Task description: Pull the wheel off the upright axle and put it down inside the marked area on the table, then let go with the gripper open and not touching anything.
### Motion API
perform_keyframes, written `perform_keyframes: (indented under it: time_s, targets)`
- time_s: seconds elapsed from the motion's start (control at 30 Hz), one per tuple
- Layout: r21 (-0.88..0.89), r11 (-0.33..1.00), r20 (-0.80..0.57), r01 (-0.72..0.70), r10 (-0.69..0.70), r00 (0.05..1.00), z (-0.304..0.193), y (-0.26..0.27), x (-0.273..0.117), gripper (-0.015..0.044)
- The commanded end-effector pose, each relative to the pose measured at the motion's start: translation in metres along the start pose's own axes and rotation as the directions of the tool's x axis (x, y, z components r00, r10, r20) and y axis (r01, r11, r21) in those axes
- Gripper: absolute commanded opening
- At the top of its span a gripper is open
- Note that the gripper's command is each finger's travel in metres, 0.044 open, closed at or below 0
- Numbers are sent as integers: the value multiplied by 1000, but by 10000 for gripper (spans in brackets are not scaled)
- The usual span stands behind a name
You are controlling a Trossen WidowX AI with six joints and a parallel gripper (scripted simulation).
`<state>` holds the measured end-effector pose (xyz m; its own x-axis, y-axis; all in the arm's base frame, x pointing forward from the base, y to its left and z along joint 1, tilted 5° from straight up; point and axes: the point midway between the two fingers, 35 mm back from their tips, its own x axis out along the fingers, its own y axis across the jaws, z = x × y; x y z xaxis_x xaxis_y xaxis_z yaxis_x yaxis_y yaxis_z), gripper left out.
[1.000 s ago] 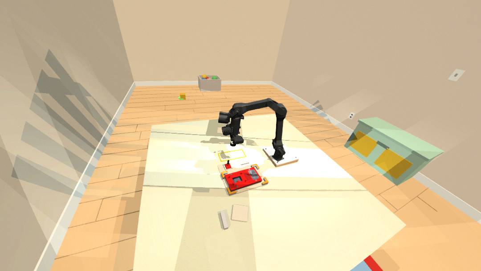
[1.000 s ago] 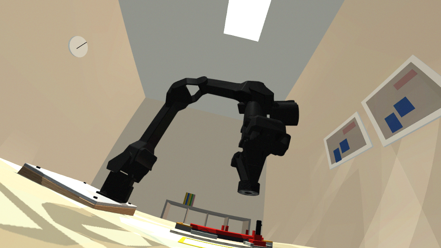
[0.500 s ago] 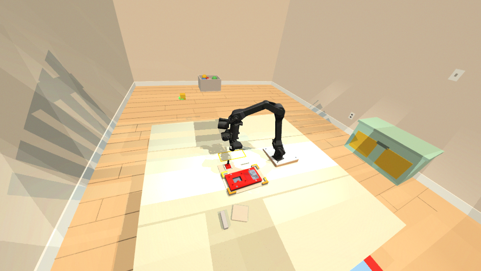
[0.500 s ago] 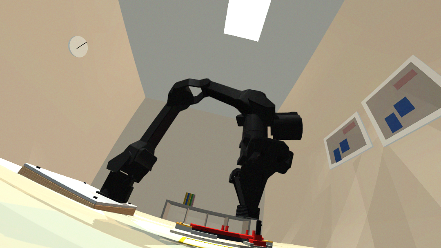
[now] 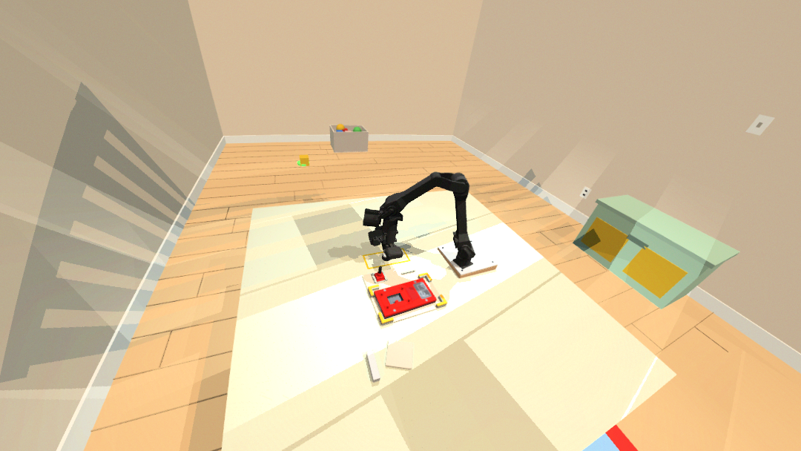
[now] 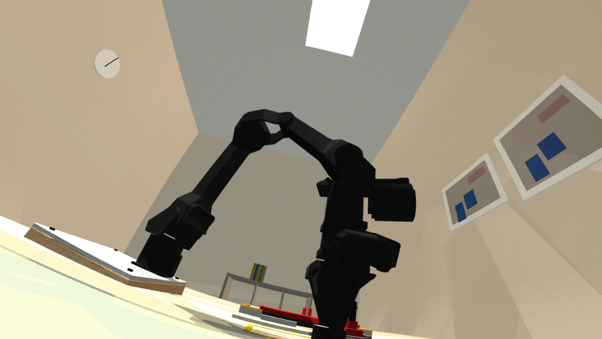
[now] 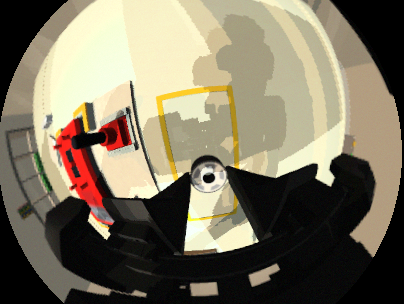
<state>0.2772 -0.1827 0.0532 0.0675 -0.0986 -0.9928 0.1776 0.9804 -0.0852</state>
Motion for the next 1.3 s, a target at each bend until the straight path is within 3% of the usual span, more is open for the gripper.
perform_keyframes:
  time_s: [0.0,0.37,0.57,0.73,0.9,1.1,1.27]
  targets:
    - [0,1000,0,0,0,1000,0,0,0,26]
    - [0,1000,0,0,0,1000,1,0,-6,300]
    - [-4,1000,-3,-5,5,1000,1,0,-57,300]
    - [-5,1000,-3,-5,5,1000,0,0,-60,300]
    - [-5,1000,-1,-3,3,1000,-25,11,-75,431]
    - [-5,1000,-10,-8,8,1000,-74,32,-103,440]
    - [-5,1000,-11,-9,8,1000,-80,34,-106,440]
